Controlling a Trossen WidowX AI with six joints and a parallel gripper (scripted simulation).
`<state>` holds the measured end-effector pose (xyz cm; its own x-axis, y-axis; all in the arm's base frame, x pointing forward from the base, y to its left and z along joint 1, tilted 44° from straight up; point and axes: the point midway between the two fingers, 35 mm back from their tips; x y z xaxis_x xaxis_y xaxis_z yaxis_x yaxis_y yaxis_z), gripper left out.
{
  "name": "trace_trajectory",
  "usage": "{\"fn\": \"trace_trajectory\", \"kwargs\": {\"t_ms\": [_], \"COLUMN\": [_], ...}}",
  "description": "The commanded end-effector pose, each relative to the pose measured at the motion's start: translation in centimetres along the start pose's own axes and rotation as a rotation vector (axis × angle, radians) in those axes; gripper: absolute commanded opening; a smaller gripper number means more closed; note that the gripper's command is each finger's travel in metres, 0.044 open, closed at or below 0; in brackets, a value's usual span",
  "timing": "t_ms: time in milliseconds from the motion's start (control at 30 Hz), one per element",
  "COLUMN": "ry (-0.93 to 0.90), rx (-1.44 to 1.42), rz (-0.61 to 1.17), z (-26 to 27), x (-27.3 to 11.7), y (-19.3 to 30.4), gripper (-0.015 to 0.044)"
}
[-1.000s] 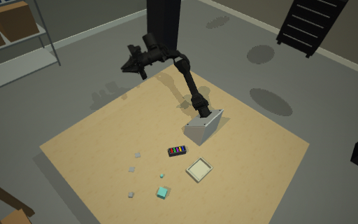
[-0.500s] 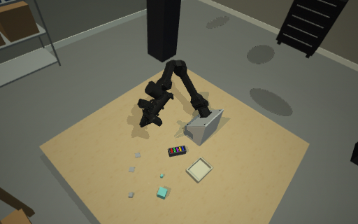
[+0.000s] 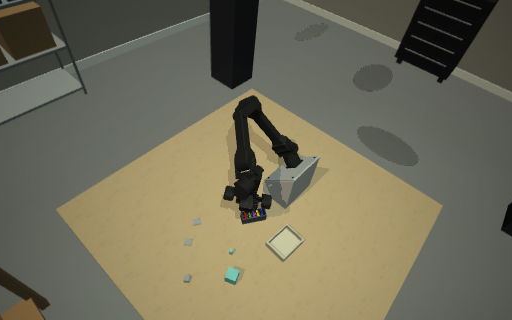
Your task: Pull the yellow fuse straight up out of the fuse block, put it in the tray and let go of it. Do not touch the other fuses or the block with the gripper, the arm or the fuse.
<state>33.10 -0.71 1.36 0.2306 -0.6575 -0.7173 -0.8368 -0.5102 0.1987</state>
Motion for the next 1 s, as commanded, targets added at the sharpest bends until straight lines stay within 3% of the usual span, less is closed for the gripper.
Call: {"fn": "trace_trajectory", "kwargs": {"t_ms": [0, 100, 967], "ry": [-0.103, -0.147, -0.148], "rx": [-0.273, -0.371, -0.371], "rz": [0.146, 0.197, 0.197], "z": [3.7, 5.0, 6.0], "x": [2.6, 3.3, 4.8], "y": [4.2, 5.8, 6.3], "gripper": [0.0067, 0.0067, 0.0067]}}
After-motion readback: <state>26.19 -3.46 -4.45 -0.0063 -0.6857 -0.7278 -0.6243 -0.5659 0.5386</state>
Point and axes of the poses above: the point midway between the two fingers, 35 mm back from their tips, its own x axis out along the fingers, its own z axis across the jaws, y = z × x, and after that the axes turned 3 degrees about x, right-handed
